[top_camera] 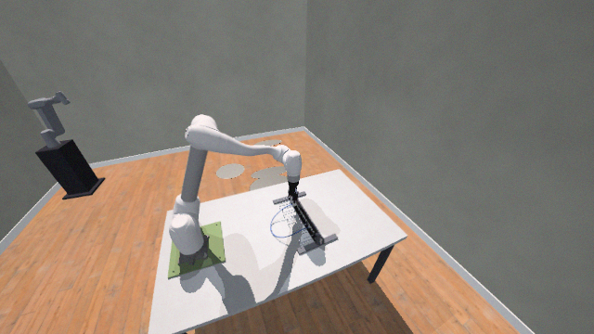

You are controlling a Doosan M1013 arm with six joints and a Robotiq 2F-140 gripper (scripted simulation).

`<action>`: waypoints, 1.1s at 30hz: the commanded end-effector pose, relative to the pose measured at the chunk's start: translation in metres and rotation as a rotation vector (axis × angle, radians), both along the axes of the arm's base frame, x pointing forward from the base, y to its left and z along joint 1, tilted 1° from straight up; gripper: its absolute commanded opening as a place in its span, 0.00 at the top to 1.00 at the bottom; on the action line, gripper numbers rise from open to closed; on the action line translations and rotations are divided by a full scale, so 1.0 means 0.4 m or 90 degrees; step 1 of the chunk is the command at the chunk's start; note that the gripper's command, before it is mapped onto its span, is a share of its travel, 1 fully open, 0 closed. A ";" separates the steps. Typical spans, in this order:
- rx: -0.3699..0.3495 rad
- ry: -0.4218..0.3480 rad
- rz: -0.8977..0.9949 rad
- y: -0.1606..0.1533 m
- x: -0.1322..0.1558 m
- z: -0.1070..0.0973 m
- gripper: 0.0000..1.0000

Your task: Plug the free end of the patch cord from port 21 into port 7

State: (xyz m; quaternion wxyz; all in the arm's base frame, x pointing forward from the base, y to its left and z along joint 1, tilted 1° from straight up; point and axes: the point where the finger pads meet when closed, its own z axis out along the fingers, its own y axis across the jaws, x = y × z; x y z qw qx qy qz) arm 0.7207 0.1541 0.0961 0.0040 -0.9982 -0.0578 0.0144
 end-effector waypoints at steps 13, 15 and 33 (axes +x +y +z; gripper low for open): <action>0.000 0.000 0.000 0.000 0.000 0.000 0.78; 0.000 0.000 0.000 0.000 0.000 0.000 0.78; 0.000 0.000 0.000 0.000 0.000 0.016 0.78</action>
